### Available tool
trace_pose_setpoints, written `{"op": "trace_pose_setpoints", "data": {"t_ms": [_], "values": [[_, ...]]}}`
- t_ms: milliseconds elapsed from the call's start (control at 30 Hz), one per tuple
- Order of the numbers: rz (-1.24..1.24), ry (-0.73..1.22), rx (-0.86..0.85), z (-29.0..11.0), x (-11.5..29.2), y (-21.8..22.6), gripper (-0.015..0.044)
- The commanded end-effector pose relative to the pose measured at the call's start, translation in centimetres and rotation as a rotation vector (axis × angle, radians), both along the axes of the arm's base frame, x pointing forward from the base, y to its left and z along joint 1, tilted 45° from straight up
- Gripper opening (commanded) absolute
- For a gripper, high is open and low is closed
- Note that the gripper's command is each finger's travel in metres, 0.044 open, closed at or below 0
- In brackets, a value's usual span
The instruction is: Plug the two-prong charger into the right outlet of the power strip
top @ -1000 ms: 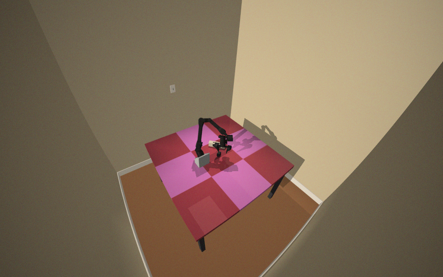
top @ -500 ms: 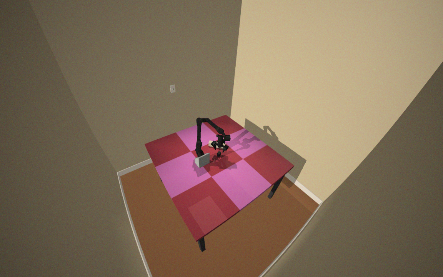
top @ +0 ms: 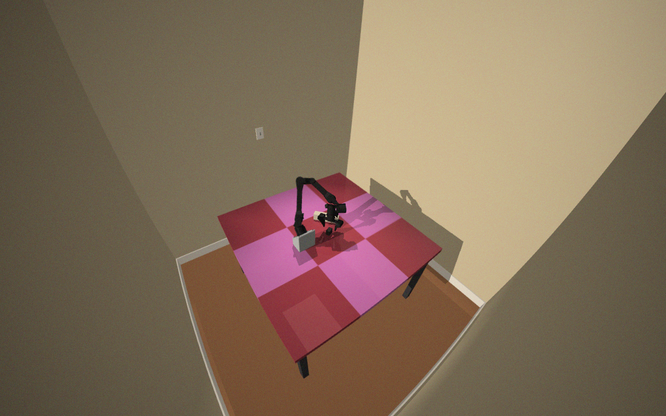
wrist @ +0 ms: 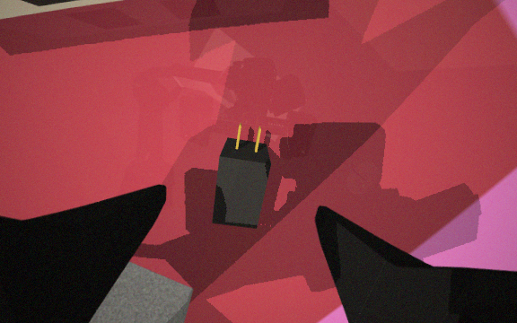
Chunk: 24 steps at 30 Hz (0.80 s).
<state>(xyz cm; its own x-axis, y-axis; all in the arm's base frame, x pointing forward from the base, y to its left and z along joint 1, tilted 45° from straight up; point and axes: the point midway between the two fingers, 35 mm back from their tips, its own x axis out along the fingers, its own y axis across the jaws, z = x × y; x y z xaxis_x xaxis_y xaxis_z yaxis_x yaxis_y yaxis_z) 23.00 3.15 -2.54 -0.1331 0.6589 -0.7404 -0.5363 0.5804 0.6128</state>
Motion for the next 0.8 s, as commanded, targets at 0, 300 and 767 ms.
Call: {"op": "trace_pose_setpoints", "data": {"t_ms": [0,300,767], "values": [[-0.006,0.015,0.007,-0.6,-0.3,0.5,0.0440],[-0.006,0.015,0.007,-1.6,-0.4,1.5,0.0440],[-0.005,0.015,0.010,-2.9,-0.7,2.9,0.0440]]}}
